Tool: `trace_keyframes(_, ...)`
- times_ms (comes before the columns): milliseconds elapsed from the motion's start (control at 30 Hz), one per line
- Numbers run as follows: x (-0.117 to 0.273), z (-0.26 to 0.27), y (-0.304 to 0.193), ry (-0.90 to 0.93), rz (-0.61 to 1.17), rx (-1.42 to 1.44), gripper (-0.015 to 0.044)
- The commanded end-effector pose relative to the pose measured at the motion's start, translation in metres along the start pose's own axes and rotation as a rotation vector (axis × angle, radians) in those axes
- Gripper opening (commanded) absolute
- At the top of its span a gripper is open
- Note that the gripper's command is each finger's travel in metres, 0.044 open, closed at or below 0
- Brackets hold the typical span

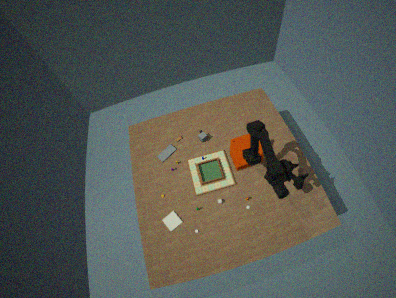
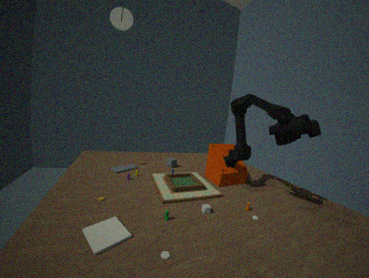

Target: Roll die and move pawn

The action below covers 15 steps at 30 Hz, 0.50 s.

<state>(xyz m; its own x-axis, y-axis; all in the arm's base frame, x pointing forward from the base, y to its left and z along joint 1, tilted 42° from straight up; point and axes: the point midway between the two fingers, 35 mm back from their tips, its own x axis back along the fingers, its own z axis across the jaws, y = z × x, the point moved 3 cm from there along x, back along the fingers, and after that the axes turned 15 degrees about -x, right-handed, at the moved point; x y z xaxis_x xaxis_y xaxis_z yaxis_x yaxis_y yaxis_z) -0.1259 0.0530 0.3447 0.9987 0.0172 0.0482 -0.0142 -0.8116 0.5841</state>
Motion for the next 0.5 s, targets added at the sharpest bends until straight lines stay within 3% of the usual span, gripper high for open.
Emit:
trace_keyframes(0,0.000,-0.001,-0.002,-0.002,0.008,-0.007,0.0374)
trace_keyframes(133,0.008,-0.020,-0.039,-0.080,0.163,-0.242,0.0275)
trace_keyframes(467,0.089,-0.054,-0.150,-0.549,0.507,-1.106,0.0275)
